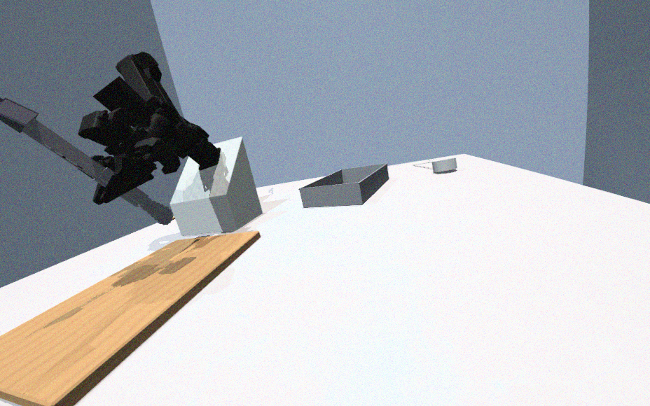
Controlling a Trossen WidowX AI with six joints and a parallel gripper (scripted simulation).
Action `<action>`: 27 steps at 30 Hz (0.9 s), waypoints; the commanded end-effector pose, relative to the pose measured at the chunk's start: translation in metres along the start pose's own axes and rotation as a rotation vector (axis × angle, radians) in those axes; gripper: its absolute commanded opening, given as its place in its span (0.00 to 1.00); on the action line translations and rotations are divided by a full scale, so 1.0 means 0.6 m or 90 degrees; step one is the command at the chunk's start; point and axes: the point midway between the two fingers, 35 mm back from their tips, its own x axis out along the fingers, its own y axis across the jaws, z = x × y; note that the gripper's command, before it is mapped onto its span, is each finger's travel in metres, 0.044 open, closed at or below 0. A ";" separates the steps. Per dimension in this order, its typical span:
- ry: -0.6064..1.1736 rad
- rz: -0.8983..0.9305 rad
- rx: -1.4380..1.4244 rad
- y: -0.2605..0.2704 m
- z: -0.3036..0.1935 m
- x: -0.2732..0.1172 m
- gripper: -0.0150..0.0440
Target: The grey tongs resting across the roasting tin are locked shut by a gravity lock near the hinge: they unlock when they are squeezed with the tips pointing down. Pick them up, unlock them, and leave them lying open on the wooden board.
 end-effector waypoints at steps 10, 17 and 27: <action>-0.024 -0.007 0.004 -0.004 0.004 -0.006 0.00; -0.024 -0.007 0.004 -0.004 0.004 -0.006 0.00; -0.024 -0.007 0.004 -0.004 0.004 -0.006 0.00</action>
